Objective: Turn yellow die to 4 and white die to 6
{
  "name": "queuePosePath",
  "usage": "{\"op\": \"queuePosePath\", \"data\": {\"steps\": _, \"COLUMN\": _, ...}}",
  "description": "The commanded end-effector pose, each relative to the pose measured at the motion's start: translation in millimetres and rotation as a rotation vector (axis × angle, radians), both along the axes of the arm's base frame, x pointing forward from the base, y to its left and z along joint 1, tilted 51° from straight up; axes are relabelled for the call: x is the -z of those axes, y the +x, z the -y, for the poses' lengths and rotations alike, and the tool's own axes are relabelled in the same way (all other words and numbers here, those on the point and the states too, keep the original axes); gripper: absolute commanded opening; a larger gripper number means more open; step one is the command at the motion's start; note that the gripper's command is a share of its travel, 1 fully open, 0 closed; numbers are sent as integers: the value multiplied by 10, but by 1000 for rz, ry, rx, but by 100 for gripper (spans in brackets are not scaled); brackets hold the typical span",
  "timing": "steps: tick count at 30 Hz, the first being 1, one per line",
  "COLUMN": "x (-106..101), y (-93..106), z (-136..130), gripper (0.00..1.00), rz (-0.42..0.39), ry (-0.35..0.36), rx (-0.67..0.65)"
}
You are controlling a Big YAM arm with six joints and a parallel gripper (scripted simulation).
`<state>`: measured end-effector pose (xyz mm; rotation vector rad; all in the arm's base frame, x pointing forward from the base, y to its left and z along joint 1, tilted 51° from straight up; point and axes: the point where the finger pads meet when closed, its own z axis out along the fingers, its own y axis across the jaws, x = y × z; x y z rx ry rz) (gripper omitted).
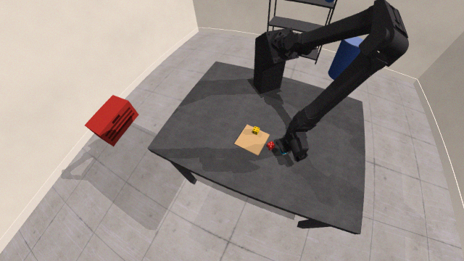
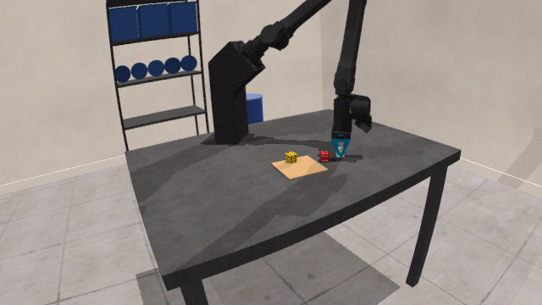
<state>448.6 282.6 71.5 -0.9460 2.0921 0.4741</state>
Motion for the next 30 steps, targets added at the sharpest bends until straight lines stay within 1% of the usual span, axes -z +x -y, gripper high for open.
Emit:
{"op": "queuePosePath", "data": {"steps": 1, "x": -66, "y": 5, "z": -80, "gripper": 25, "rz": 19, "ry": 14, "rx": -7}}
{"op": "queuePosePath", "data": {"steps": 5, "x": -72, "y": 4, "z": -79, "gripper": 25, "rz": 20, "ry": 15, "rx": -7}}
{"op": "queuePosePath", "data": {"steps": 6, "x": -112, "y": -1, "z": -76, "gripper": 25, "rz": 27, "ry": 18, "rx": -8}}
{"op": "queuePosePath", "data": {"steps": 7, "x": -162, "y": -16, "z": -44, "gripper": 25, "rz": 31, "ry": 19, "rx": -6}}
{"op": "queuePosePath", "data": {"steps": 8, "x": -124, "y": -47, "z": 19, "gripper": 25, "rz": 15, "ry": 8, "rx": -2}}
{"op": "queuePosePath", "data": {"steps": 9, "x": -139, "y": -37, "z": 84, "gripper": 25, "rz": 16, "ry": 5, "rx": 3}}
{"op": "queuePosePath", "data": {"steps": 12, "x": -235, "y": -93, "z": 196, "gripper": 25, "rz": 20, "ry": 4, "rx": 6}}
{"op": "queuePosePath", "data": {"steps": 17, "x": -465, "y": -279, "z": 410, "gripper": 25, "rz": 21, "ry": 4, "rx": 6}}
{"op": "queuePosePath", "data": {"steps": 19, "x": -465, "y": -279, "z": 410, "gripper": 25, "rz": 21, "ry": 4, "rx": 6}}
{"op": "queuePosePath", "data": {"steps": 25, "x": -680, "y": -461, "z": 615, "gripper": 25, "rz": 22, "ry": 4, "rx": 6}}
{"op": "queuePosePath", "data": {"steps": 27, "x": -709, "y": -486, "z": 643, "gripper": 25, "rz": 22, "ry": 4, "rx": 6}}
{"op": "queuePosePath", "data": {"steps": 29, "x": -772, "y": -457, "z": 638, "gripper": 25, "rz": 33, "ry": 8, "rx": 6}}
{"op": "queuePosePath", "data": {"steps": 30, "x": -733, "y": -449, "z": 637, "gripper": 25, "rz": 24, "ry": 4, "rx": 7}}
